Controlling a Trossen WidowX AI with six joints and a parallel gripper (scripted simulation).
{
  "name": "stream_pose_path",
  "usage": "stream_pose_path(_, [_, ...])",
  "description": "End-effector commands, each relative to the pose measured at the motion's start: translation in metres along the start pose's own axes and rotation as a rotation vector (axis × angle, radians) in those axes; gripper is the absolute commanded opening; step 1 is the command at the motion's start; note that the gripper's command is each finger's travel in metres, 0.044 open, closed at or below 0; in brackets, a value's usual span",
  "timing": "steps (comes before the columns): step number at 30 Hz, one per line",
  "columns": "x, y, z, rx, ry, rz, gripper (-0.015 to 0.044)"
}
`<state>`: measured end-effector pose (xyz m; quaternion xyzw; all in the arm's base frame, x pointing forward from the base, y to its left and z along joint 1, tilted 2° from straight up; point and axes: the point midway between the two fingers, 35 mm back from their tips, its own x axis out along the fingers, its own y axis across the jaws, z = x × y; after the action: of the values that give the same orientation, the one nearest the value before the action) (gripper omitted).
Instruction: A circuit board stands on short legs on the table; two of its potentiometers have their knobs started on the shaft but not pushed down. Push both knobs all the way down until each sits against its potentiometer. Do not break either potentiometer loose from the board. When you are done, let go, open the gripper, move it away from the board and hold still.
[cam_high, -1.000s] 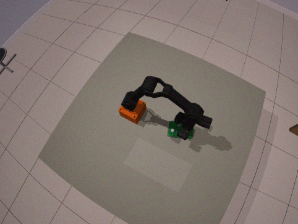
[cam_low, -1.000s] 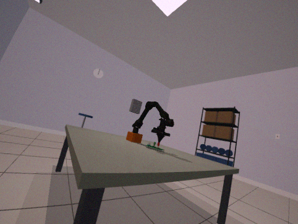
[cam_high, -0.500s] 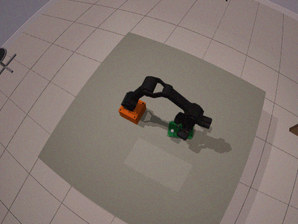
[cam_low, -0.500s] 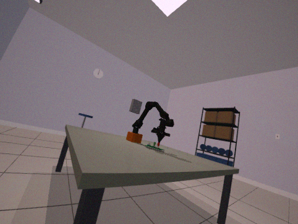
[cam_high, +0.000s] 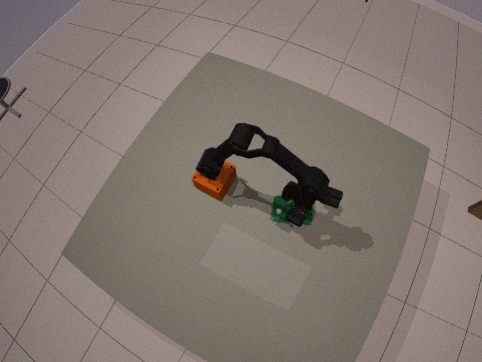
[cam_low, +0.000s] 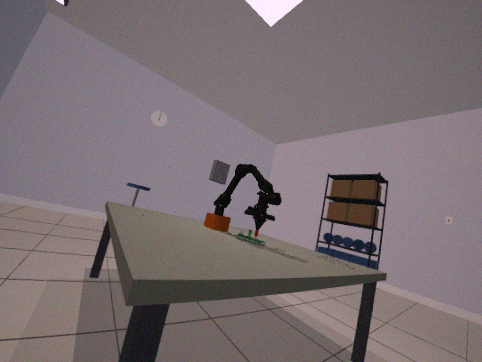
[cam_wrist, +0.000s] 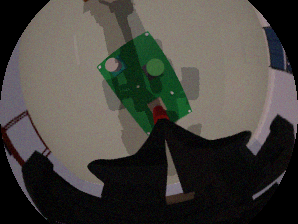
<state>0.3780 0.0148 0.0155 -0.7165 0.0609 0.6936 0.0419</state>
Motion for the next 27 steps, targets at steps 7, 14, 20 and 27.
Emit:
stream_pose_path(7, [0.0069, -0.0003, -0.0011, -0.003, -0.003, -0.001, 0.0000])
stream_pose_path(14, [0.0082, -0.0003, -0.0011, -0.003, -0.003, -0.001, 0.0000])
stream_pose_path(20, [0.0084, -0.0003, -0.0011, -0.003, -0.003, -0.001, 0.0000])
stream_pose_path(27, [0.0090, -0.0003, -0.0011, -0.003, -0.003, -0.001, 0.0000])
